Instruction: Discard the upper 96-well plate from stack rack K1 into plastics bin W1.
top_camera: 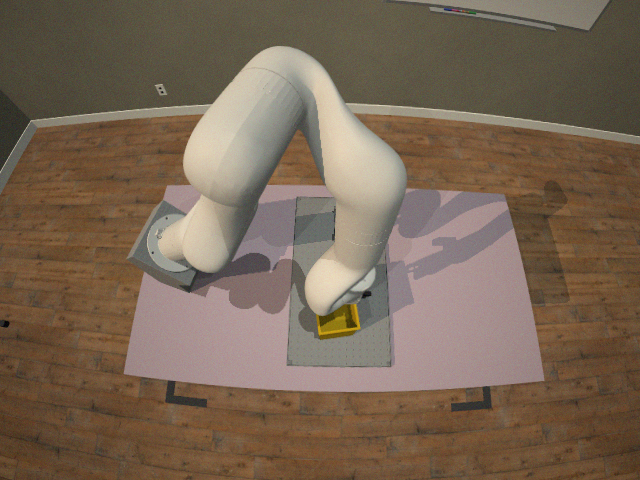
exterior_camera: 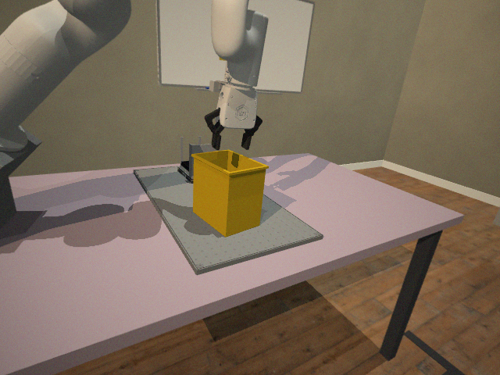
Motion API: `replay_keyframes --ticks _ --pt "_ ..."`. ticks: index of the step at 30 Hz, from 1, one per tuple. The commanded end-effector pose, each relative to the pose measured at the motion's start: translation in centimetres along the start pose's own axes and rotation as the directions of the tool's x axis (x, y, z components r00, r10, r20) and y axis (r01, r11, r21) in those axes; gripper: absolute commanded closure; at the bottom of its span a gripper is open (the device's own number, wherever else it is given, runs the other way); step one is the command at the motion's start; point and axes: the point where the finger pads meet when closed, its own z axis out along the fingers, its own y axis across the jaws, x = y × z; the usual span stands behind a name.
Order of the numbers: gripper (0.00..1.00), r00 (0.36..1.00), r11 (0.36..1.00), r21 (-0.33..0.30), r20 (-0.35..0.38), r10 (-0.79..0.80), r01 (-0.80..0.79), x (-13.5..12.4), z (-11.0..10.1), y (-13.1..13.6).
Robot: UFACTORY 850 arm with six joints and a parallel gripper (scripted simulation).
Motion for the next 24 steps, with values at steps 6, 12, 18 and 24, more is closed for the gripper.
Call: replay_keyframes --ticks 6,12,18,24 --pt "0.00 0.999 0.998 0.060 0.049 0.002 -0.005 3.0 0.2 1.7" --pt "0.00 0.999 0.998 0.058 0.051 0.002 -0.004 4.3 0.3 2.3" --pt "0.00 0.999 0.998 0.057 0.052 0.001 -0.004 5.4 1.3 2.8" --pt "0.00 0.998 0.999 0.053 0.055 0.001 -0.004 7.5 1.4 3.7"
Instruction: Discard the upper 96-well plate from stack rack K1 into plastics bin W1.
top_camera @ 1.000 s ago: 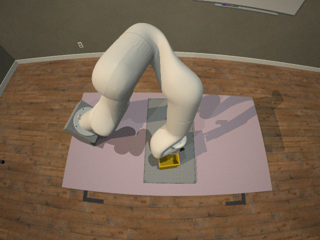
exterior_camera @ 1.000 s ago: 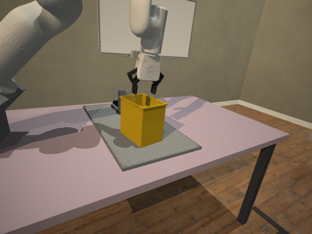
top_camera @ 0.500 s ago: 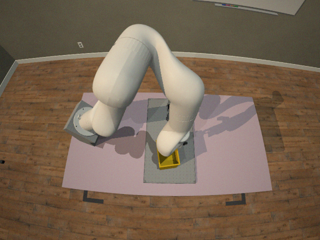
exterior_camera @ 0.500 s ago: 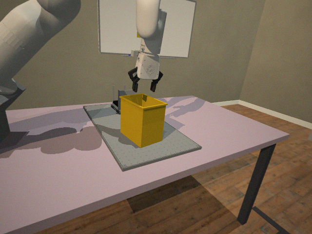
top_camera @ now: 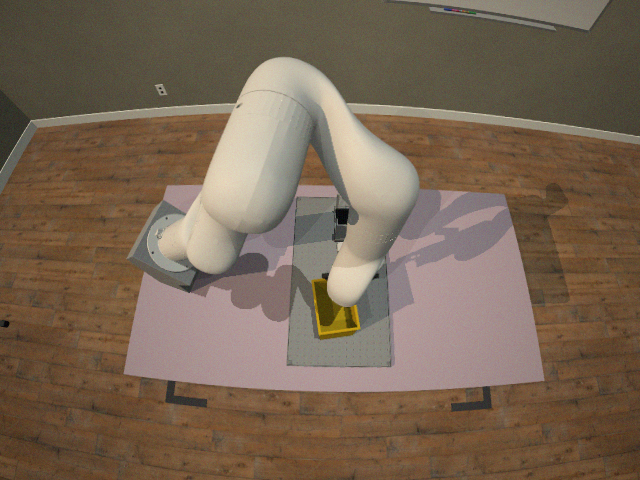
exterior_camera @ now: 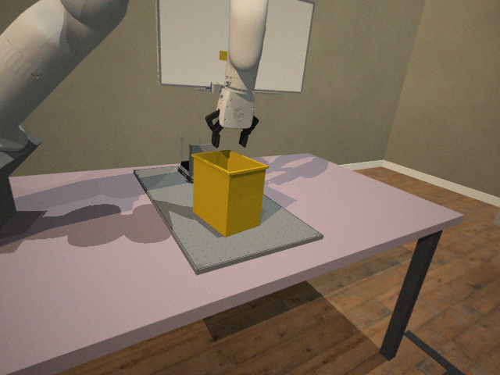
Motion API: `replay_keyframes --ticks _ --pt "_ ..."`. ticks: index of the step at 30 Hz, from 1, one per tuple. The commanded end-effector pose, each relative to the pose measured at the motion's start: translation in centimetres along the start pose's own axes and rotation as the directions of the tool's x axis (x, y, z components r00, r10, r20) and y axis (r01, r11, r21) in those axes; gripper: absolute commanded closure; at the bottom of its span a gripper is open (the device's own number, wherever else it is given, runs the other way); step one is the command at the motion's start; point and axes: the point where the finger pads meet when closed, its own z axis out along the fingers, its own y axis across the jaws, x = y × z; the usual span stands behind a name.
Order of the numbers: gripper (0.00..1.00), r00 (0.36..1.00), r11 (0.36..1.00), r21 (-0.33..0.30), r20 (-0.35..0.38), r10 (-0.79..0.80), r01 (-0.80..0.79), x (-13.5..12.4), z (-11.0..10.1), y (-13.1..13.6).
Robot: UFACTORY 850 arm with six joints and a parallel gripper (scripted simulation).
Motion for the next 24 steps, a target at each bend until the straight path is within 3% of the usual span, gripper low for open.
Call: replay_keyframes --ticks 1,24 --pt "0.00 0.993 0.998 0.066 0.117 0.002 -0.010 1.81 0.28 0.82" --pt "0.00 0.993 0.998 0.064 0.118 0.002 -0.009 2.66 0.37 1.12"
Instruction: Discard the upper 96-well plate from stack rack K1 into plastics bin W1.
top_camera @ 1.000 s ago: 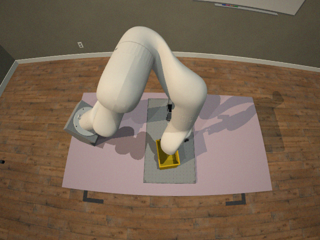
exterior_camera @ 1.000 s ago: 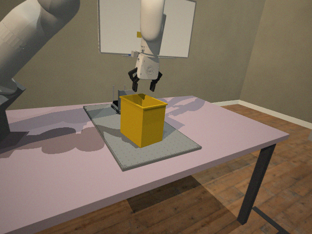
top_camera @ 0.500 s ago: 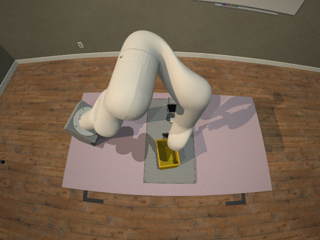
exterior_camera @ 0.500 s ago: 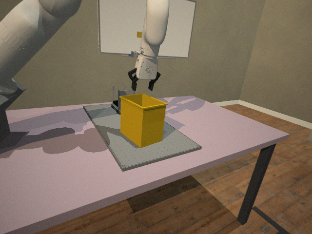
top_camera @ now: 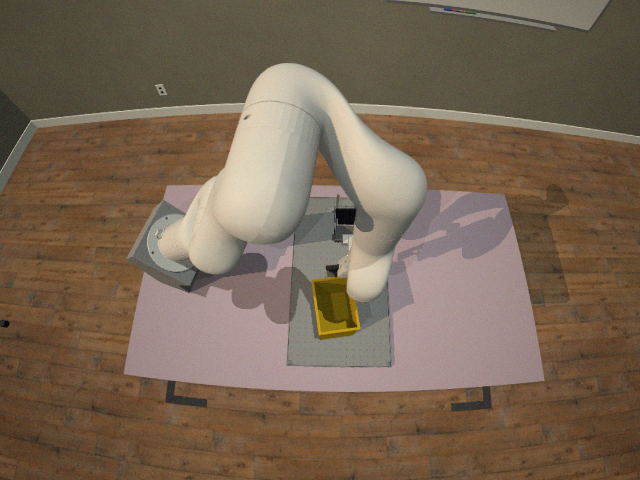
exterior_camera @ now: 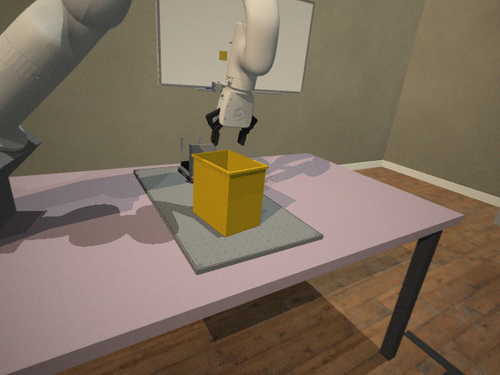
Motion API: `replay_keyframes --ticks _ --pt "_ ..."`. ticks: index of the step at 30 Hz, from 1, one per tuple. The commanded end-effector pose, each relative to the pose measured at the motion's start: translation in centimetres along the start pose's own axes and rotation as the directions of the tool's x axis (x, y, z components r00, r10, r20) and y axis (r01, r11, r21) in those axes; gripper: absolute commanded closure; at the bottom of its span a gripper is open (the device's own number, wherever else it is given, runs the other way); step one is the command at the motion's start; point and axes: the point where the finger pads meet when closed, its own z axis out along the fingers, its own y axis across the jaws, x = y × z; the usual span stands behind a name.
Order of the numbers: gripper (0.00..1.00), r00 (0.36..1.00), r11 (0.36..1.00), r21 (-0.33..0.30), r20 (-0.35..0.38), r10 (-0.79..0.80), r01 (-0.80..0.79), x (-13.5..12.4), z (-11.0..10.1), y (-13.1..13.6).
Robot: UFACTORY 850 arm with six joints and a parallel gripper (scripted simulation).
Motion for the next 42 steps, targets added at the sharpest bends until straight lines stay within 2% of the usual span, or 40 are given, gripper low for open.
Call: replay_keyframes --ticks 1,4,16,26,33,38,42 --pt "0.00 0.989 0.999 0.034 0.145 0.004 -0.009 0.5 0.0 0.2" --pt "0.00 0.989 0.999 0.033 0.145 0.004 -0.009 1.8 0.2 0.6" --pt "0.00 0.989 0.999 0.030 0.146 0.004 -0.009 2.3 0.2 0.8" --pt "0.00 0.989 1.000 0.024 0.149 0.004 -0.008 4.8 2.8 1.7" --pt "0.00 0.989 1.000 0.024 0.149 0.004 -0.008 4.9 2.9 1.7" --pt "0.00 0.989 1.000 0.018 0.151 0.005 -0.008 6.5 4.6 2.2" --pt "0.00 0.988 1.000 0.016 0.152 0.005 -0.007 7.3 5.0 2.4"
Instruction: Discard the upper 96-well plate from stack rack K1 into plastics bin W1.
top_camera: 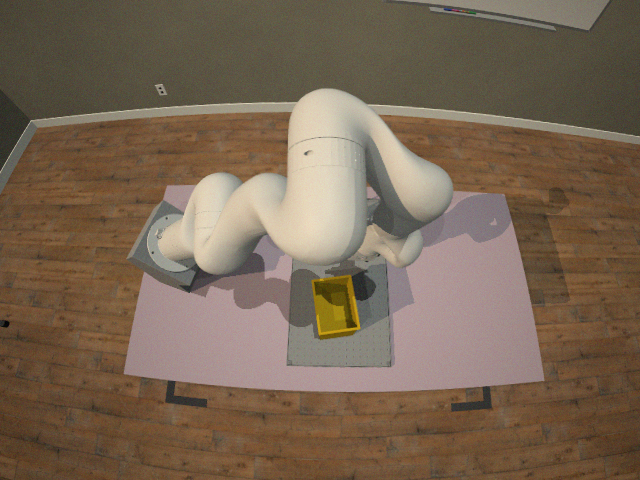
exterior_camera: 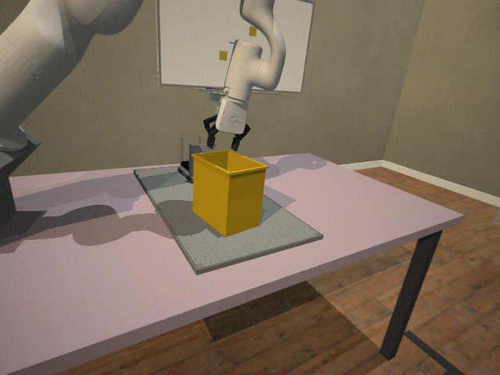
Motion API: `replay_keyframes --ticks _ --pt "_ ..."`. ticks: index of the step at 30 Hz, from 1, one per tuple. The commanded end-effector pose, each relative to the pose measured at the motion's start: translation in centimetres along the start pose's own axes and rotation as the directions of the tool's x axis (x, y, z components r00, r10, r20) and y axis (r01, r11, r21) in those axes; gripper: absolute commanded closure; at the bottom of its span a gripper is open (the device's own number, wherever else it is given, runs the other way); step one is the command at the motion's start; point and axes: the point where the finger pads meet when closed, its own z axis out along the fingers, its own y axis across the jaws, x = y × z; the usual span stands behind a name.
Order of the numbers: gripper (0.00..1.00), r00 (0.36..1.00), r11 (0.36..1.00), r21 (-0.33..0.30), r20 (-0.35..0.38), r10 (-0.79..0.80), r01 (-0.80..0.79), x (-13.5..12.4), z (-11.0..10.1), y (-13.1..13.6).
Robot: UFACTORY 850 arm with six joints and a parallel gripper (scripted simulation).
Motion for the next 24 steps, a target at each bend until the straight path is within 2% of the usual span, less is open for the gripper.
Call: replay_keyframes --ticks 1,22,24 --pt "0.00 0.994 0.997 -0.073 0.111 0.016 -0.008 1.3 0.7 0.4" --pt "0.00 0.993 0.995 -0.096 0.115 0.019 -0.008 7.9 -0.7 0.9" --pt "0.00 0.993 0.995 -0.096 0.115 0.019 -0.008 7.9 -0.7 0.9"
